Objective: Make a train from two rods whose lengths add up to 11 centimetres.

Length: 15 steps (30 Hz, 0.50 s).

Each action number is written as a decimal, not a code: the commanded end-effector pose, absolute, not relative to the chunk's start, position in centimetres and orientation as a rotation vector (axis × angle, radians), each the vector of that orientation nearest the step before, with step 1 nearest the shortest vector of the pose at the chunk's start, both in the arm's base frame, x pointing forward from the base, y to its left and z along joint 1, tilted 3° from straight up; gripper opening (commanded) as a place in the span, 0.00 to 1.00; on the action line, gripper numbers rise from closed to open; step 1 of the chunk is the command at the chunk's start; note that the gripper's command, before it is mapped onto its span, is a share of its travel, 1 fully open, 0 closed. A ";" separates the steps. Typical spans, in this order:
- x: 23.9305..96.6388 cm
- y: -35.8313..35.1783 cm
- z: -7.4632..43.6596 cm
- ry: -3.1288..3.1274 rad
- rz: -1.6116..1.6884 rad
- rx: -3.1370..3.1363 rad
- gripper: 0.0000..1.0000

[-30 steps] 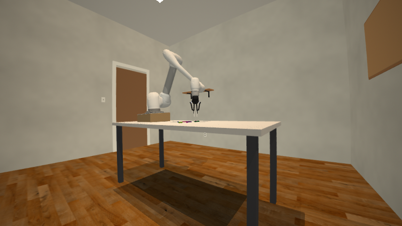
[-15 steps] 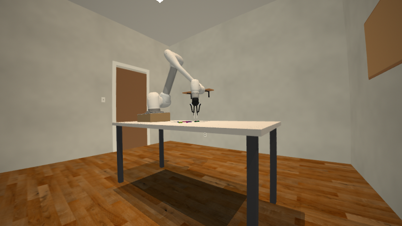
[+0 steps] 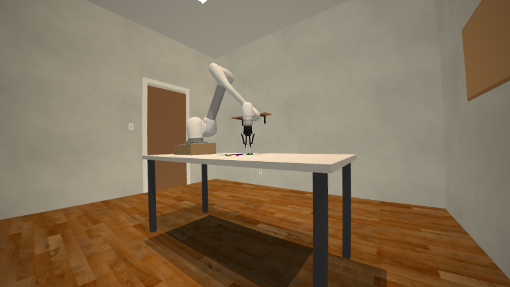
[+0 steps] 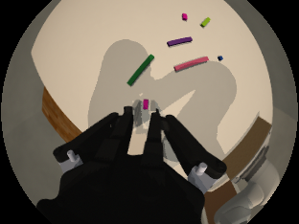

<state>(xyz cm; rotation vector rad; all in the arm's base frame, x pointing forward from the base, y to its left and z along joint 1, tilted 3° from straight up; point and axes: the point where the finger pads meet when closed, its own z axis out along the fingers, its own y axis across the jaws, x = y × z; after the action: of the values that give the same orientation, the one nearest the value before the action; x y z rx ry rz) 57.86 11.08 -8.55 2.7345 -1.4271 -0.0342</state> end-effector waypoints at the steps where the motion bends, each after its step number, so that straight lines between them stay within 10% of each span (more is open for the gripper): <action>1: 57.9 11.1 -8.7 -1.427 -0.034 2.735 0.15; 15: 57.8 11.1 -8.8 -1.427 -0.034 2.735 0.15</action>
<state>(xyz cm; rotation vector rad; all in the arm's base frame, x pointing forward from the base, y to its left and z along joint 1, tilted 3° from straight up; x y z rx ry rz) 57.85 11.07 -8.83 2.7345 -1.4271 -0.0342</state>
